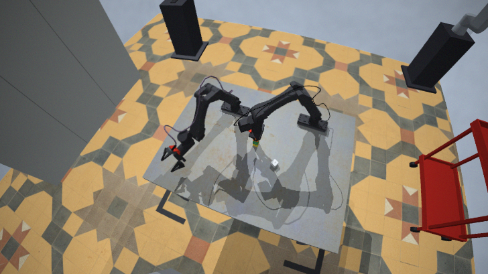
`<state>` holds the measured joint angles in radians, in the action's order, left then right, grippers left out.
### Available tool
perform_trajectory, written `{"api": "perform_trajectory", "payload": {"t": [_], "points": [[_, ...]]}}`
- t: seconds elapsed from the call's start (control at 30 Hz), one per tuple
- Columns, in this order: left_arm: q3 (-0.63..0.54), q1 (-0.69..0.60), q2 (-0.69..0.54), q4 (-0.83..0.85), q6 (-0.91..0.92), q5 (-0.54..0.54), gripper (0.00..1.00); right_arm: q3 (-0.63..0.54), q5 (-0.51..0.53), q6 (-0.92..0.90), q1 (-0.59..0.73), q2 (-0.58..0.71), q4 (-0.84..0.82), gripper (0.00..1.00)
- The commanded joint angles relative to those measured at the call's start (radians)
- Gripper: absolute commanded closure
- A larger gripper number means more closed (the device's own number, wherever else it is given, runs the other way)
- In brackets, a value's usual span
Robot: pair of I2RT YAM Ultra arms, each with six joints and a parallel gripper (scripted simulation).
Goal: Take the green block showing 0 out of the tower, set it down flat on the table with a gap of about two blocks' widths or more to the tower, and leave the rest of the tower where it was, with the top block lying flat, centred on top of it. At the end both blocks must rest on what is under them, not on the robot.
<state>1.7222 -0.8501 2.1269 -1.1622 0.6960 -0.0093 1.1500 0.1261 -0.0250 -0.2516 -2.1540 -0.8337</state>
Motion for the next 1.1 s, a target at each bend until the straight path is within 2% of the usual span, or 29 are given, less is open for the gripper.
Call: {"api": "perform_trajectory", "payload": {"t": [0.0, 0.03, 0.07, 0.4, 0.53, 0.67, 0.73, 1.07], "points": [[0.001, 0.001, -0.006, 0.004, 0.000, 0.009, 0.89, 0.005, 0.000, 0.000, 0.000, 0.008, -0.005, 0.00], [0.004, 0.004, 0.000, -0.007, 0.001, 0.009, 0.77, 0.005, 0.000, 0.000, 0.000, 0.008, -0.005, 0.00], [0.021, 0.004, -0.008, -0.020, 0.001, 0.009, 0.73, 0.005, 0.000, 0.000, 0.000, 0.008, -0.005, 0.00], [0.120, 0.006, -0.034, -0.133, 0.003, 0.009, 0.73, 0.005, 0.000, 0.000, 0.000, 0.008, -0.005, 0.00], [0.101, 0.007, -0.041, -0.110, 0.005, 0.009, 0.73, -0.007, -0.030, 0.054, 0.018, 0.025, 0.084, 0.45], [-0.005, 0.008, -0.109, -0.085, 0.007, 0.009, 0.73, -0.029, -0.076, 0.149, 0.092, 0.074, 0.214, 0.45], [-0.005, 0.008, -0.109, -0.085, 0.007, 0.009, 0.73, -0.029, -0.076, 0.149, 0.092, 0.074, 0.214, 0.45], [-0.217, 0.010, -0.279, -0.040, 0.011, 0.009, 0.73, -0.059, -0.168, 0.366, 0.307, 0.226, 0.607, 0.45]]}}
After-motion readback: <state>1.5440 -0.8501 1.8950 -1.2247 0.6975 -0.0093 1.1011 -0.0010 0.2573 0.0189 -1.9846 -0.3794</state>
